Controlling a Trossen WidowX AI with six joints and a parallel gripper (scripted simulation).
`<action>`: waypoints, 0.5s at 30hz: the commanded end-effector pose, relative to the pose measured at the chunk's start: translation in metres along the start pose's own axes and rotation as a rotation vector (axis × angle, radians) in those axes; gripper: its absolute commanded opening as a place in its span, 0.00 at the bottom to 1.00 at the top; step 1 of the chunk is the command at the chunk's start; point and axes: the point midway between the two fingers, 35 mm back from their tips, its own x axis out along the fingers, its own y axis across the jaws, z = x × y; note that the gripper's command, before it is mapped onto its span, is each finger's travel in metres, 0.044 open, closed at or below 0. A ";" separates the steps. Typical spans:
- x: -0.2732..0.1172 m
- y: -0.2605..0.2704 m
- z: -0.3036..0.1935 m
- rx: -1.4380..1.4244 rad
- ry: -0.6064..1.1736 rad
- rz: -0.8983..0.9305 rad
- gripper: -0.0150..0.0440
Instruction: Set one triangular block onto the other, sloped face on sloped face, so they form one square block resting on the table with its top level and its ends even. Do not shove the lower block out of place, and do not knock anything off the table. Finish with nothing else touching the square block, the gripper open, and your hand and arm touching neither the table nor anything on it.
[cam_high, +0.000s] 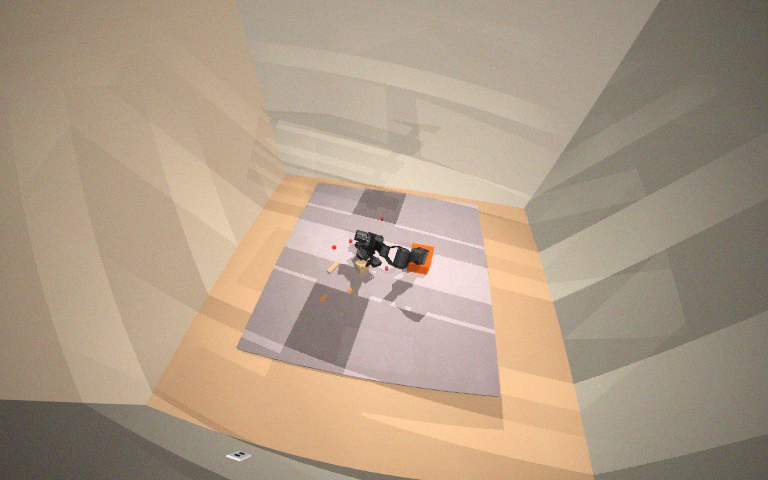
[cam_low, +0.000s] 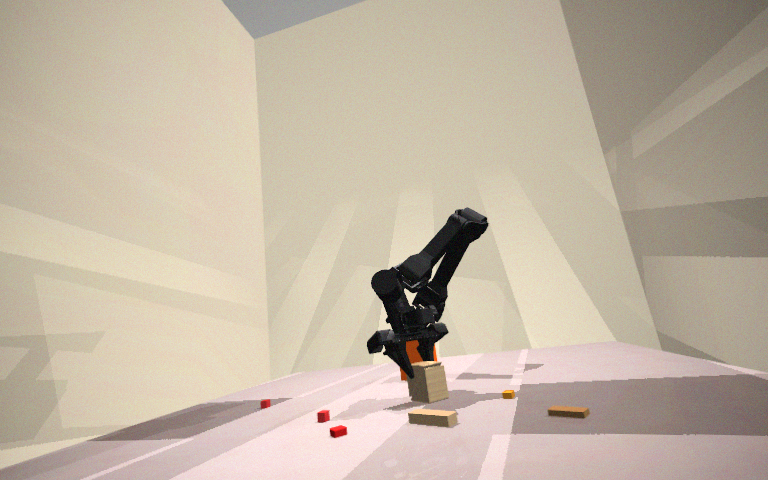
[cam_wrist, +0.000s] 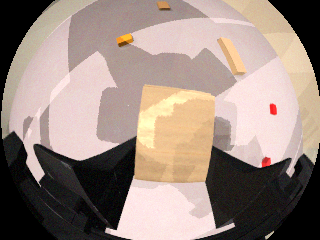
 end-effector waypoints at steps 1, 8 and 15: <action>0.003 0.000 -0.001 0.007 0.003 -0.001 0.25; 0.005 0.001 -0.001 0.007 0.002 -0.001 0.25; 0.005 0.001 -0.001 0.008 0.002 -0.001 0.25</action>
